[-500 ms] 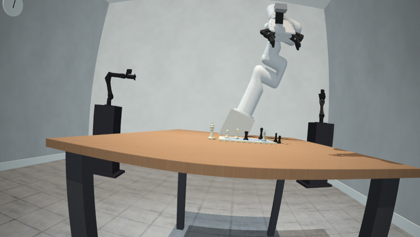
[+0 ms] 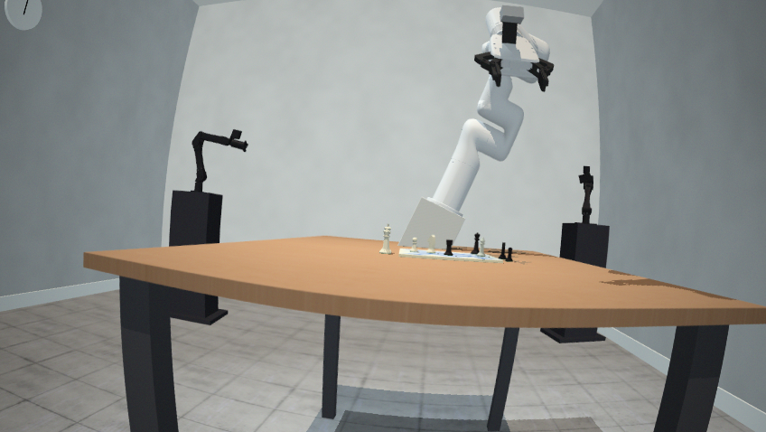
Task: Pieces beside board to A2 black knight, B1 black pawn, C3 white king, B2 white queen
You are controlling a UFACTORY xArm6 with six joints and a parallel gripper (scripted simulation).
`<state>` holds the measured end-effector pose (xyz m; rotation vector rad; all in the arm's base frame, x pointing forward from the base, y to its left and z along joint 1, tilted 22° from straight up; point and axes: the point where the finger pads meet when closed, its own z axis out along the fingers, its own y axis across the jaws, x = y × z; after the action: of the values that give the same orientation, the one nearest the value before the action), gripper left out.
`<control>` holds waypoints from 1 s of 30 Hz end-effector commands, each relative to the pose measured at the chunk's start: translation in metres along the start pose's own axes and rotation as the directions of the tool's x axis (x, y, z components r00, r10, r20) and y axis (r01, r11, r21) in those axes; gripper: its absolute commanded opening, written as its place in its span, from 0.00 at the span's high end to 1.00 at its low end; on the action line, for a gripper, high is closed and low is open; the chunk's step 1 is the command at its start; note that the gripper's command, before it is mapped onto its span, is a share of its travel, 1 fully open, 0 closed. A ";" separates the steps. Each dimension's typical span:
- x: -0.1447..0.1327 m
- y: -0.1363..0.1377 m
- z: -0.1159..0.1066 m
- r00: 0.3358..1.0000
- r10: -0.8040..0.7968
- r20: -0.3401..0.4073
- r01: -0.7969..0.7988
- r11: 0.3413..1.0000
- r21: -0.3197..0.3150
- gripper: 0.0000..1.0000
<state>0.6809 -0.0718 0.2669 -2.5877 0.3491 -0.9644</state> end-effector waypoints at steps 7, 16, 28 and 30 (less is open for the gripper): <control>0.000 -0.003 -0.003 1.000 -0.005 0.004 0.005 1.000 0.002 0.00; -0.046 -0.038 -0.023 0.985 -0.073 0.156 0.072 0.997 0.015 0.00; -0.129 -0.062 -0.067 0.907 -0.146 0.395 0.172 0.985 -0.031 0.00; -0.146 -0.062 -0.078 0.884 -0.152 0.441 0.194 0.980 -0.051 0.00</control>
<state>0.5753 0.0029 0.2625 -2.7765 0.0950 -0.5480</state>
